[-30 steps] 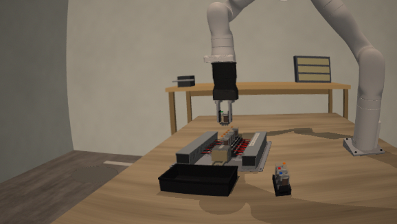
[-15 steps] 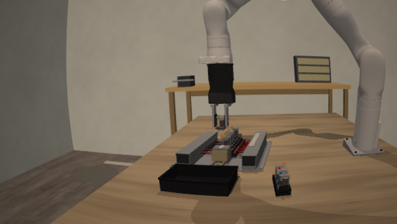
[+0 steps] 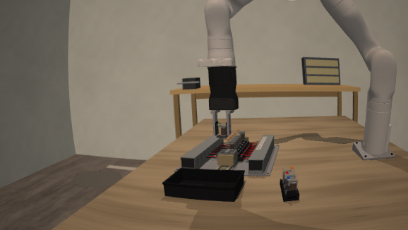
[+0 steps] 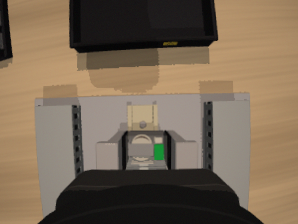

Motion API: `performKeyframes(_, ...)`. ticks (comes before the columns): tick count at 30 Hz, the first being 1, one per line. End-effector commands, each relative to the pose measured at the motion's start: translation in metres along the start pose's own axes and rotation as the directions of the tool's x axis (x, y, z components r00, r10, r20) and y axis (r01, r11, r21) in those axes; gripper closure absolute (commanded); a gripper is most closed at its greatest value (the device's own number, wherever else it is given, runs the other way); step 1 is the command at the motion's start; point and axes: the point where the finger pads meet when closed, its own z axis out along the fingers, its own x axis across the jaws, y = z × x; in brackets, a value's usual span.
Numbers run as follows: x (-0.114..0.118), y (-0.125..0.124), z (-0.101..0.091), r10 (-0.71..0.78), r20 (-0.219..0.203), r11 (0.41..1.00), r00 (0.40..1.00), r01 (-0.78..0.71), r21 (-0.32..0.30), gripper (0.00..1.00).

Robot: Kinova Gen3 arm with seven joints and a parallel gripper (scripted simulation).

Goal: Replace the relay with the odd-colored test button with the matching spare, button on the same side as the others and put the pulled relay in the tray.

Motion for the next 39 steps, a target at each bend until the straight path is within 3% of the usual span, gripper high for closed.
performKeyframes(1,-0.001,-0.016,0.001,-0.018,0.000,1.000,1.000,0.018,0.000,1.00)
performKeyframes(6,0.000,-0.022,0.001,-0.009,-0.002,1.000,1.000,0.009,0.001,1.00)
performKeyframes(20,-0.001,-0.077,0.008,-0.019,0.000,1.000,1.000,0.019,0.000,1.00)
performKeyframes(23,0.000,-0.074,0.006,-0.009,-0.002,1.000,1.000,0.009,0.001,1.00)
performKeyframes(39,-0.002,-0.129,0.014,-0.019,0.000,1.000,1.000,0.019,0.001,1.00)
